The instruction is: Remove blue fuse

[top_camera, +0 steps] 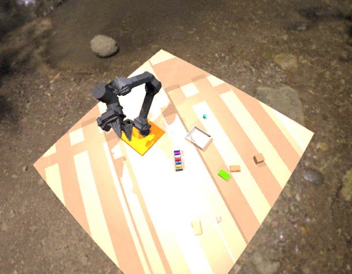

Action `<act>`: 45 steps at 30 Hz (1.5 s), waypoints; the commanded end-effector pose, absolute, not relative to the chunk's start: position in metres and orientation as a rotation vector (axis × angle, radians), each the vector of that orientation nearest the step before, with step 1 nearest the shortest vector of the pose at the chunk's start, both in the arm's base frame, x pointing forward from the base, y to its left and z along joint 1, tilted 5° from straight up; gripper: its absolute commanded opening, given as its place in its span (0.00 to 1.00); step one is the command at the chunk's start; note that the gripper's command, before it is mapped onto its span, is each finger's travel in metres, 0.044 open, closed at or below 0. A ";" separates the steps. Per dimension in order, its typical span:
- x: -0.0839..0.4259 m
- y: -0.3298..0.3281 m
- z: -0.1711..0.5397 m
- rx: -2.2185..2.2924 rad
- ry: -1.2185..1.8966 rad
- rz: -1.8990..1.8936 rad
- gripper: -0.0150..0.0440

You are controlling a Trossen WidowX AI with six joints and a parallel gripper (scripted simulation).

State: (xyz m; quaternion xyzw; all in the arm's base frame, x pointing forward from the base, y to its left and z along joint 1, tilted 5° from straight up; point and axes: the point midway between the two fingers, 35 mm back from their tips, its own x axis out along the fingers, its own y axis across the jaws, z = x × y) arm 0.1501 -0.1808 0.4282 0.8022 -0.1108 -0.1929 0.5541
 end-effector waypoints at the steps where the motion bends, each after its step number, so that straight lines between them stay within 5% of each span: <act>1: 0.151 -0.181 0.427 1.886 -0.252 -0.459 0.89; 13: 0.248 -0.173 0.311 1.186 0.469 -0.435 0.38; 24: 0.297 -0.107 0.216 0.433 0.990 -0.100 0.38; 38: 0.297 -0.020 0.123 -0.622 1.349 0.642 0.38; 45: 0.300 -0.020 0.121 -0.657 1.354 0.672 0.38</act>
